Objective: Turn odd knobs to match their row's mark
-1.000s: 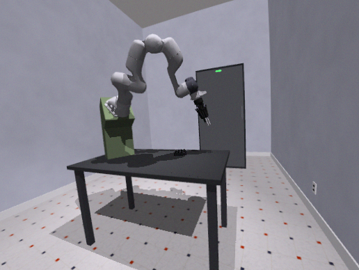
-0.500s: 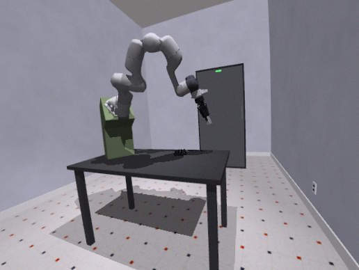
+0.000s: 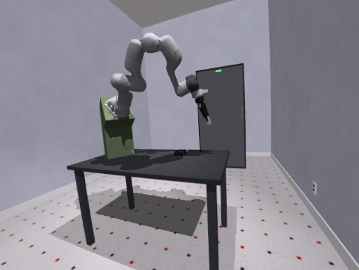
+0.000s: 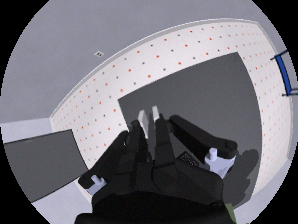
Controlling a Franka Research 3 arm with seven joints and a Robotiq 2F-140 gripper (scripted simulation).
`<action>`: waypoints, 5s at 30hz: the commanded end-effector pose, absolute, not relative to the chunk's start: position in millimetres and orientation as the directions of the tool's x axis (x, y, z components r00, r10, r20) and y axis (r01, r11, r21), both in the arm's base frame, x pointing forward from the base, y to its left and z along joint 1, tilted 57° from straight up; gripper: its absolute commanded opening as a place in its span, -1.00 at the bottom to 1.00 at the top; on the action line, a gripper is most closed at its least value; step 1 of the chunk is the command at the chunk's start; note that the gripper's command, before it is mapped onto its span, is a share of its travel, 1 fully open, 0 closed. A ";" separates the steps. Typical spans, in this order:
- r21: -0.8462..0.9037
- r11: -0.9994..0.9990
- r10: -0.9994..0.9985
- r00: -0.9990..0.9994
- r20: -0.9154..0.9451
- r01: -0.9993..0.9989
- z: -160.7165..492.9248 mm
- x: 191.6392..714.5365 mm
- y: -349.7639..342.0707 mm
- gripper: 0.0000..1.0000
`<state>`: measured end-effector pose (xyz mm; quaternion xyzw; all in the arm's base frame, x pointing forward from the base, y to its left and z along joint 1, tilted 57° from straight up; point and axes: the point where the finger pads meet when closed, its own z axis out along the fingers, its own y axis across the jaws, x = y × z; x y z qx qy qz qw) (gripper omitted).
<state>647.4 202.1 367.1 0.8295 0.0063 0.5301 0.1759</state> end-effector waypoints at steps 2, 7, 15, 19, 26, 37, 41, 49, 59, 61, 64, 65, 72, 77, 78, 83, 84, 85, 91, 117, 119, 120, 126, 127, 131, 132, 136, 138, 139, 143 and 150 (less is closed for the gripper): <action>0.434 -0.896 0.339 0.490 0.803 -0.091 363.9 647.0 200.4 -0.77; 0.473 -0.879 0.384 0.501 0.776 -0.060 361.1 647.4 198.8 -0.77; 0.555 -0.832 0.478 0.521 0.707 0.011 351.7 648.2 195.2 -0.77; 0.588 -0.807 0.519 0.528 0.673 0.044 346.2 648.6 193.7 -0.77; 0.641 -0.761 0.585 0.535 0.610 0.101 335.7 649.1 191.3 -0.77; 0.716 -0.668 0.687 0.535 0.491 0.201 314.2 649.4 187.6 -0.77; 0.734 -0.639 0.714 0.532 0.456 0.229 307.6 649.3 186.6 -0.77; 0.777 -0.549 0.783 0.515 0.348 0.310 287.2 648.7 183.9 -0.77; 0.803 -0.458 0.837 0.490 0.244 0.381 267.5 647.4 181.5 -0.77; 0.811 -0.413 0.858 0.475 0.195 0.414 258.1 646.6 180.4 -0.77; 0.816 -0.375 0.874 0.461 0.154 0.440 250.3 645.9 179.4 -0.77; 0.817 -0.363 0.879 0.456 0.140 0.449 247.6 645.6 179.1 -0.77; 0.819 -0.270 0.908 0.417 0.042 0.506 229.1 643.4 176.7 -0.77; 0.814 -0.206 0.922 0.387 -0.024 0.542 216.5 641.7 175.0 -0.77; 0.813 -0.192 0.924 0.380 -0.038 0.550 213.9 641.3 174.6 -0.77; 0.801 -0.121 0.933 0.343 -0.110 0.586 200.4 639.1 172.6 -0.77; 0.799 -0.107 0.934 0.336 -0.124 0.592 197.7 638.7 172.1 -0.77; 0.795 -0.093 0.935 0.328 -0.138 0.599 195.0 638.2 171.7 -0.77; 0.771 -0.005 0.934 0.278 -0.223 0.636 179.0 635.2 168.9 -0.77; 0.583 0.359 0.834 0.030 -0.551 0.729 116.2 620.9 153.0 -0.77; 0.562 0.386 0.819 0.008 -0.574 0.732 111.7 619.7 151.4 -0.77; 0.551 0.399 0.811 -0.002 -0.585 0.732 109.5 619.1 150.6 -0.77; 0.495 0.464 0.768 -0.055 -0.638 0.734 98.9 616.2 146.5 -0.77; 0.495 0.464 0.768 -0.055 -0.638 0.734 98.9 616.2 146.5 -0.77; 0.427 0.533 0.712 -0.114 -0.692 0.731 87.7 613.1 141.5 -0.77; 0.415 0.544 0.702 -0.125 -0.702 0.729 85.7 612.6 140.6 -0.77; 0.362 0.589 0.656 -0.166 -0.736 0.722 78.4 610.5 136.8 -0.77; 0.335 0.610 0.632 -0.187 -0.752 0.718 74.9 609.5 134.8 -0.77; 0.321 0.621 0.620 -0.197 -0.759 0.715 73.2 609.0 133.8 -0.77; 0.280 0.650 0.582 -0.227 -0.781 0.706 68.3 607.7 130.8 -0.77; 0.249 0.670 0.554 -0.248 -0.795 0.699 65.0 606.7 128.6 -0.77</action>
